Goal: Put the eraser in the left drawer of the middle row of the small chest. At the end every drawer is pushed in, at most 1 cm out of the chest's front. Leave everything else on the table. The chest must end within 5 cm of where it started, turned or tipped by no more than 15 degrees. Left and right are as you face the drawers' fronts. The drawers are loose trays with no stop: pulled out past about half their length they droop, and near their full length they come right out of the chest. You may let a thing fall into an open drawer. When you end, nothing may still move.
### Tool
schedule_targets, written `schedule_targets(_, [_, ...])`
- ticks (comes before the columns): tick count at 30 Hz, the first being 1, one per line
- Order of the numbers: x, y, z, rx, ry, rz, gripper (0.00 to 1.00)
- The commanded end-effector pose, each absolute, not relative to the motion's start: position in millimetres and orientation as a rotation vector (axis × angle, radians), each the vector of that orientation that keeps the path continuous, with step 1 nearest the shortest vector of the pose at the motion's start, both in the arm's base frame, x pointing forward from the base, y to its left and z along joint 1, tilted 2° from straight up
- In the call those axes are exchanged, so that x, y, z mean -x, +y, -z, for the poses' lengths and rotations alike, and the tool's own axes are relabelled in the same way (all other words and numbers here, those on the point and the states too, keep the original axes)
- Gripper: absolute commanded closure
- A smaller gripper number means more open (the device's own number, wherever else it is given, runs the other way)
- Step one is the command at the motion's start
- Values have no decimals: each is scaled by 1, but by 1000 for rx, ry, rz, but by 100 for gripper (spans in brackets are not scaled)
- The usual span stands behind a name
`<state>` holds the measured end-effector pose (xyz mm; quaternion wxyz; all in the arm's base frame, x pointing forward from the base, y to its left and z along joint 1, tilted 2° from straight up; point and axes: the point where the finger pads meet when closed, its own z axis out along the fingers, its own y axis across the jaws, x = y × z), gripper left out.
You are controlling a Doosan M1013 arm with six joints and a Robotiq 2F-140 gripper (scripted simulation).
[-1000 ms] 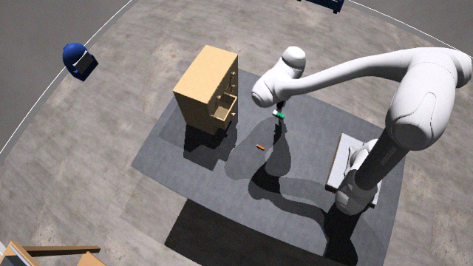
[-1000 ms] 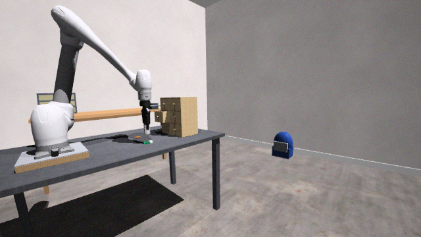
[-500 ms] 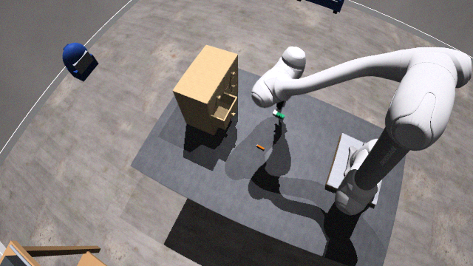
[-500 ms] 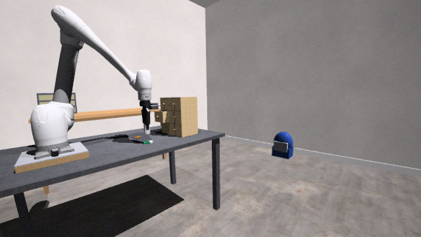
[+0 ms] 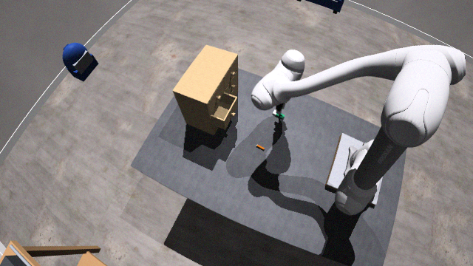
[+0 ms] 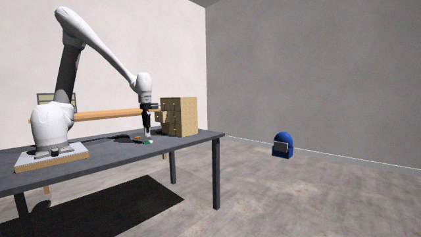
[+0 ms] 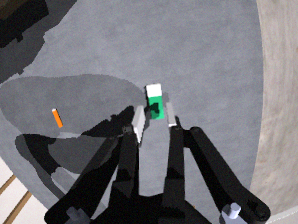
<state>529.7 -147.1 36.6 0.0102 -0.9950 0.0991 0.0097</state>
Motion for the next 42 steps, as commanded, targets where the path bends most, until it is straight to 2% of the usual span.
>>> schedule_targets(1, [-530, -147, -27, 3106, 309, -30, 77])
schedule_targets(11, [-529, -147, -8, 3106, 309, -30, 77])
schedule_targets(42, [-529, -146, -5, 3106, 309, -30, 77])
